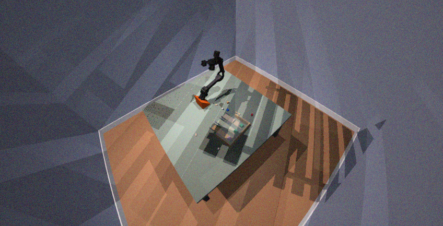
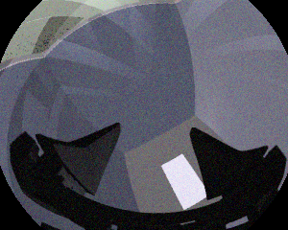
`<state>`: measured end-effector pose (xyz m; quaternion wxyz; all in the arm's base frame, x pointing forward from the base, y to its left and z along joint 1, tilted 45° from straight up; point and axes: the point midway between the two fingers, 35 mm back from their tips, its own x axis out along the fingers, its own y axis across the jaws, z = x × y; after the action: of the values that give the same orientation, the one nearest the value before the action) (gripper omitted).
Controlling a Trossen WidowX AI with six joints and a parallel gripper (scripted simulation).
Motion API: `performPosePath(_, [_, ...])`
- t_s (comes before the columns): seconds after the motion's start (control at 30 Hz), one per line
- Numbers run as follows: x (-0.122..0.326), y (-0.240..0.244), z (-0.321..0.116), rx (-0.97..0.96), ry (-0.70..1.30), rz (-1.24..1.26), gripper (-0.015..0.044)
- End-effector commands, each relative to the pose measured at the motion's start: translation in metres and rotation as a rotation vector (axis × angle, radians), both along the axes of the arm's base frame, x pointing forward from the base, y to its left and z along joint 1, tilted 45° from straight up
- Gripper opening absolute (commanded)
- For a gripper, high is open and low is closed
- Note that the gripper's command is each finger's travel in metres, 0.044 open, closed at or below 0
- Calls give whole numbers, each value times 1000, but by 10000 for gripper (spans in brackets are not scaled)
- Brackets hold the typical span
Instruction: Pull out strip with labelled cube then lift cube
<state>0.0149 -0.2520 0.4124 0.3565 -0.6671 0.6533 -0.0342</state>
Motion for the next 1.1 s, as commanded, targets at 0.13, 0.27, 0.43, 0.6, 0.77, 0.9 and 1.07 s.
performPosePath(0.13, [33, -20, -25, 108, -258, 23, 400])
performPosePath(0.27, [73, -40, -58, 266, -552, 36, 400])
performPosePath(0.43, [127, -46, -109, 547, -852, -13, 400])
performPosePath(0.6, [166, -42, -145, 787, -1067, -70, 400])
performPosePath(0.77, [200, -27, -180, 1051, -1237, -166, 400])
performPosePath(0.9, [224, -9, -208, 1276, -1336, -276, 400])
performPosePath(1.07, [249, 20, -242, 1563, -1405, -457, 400])
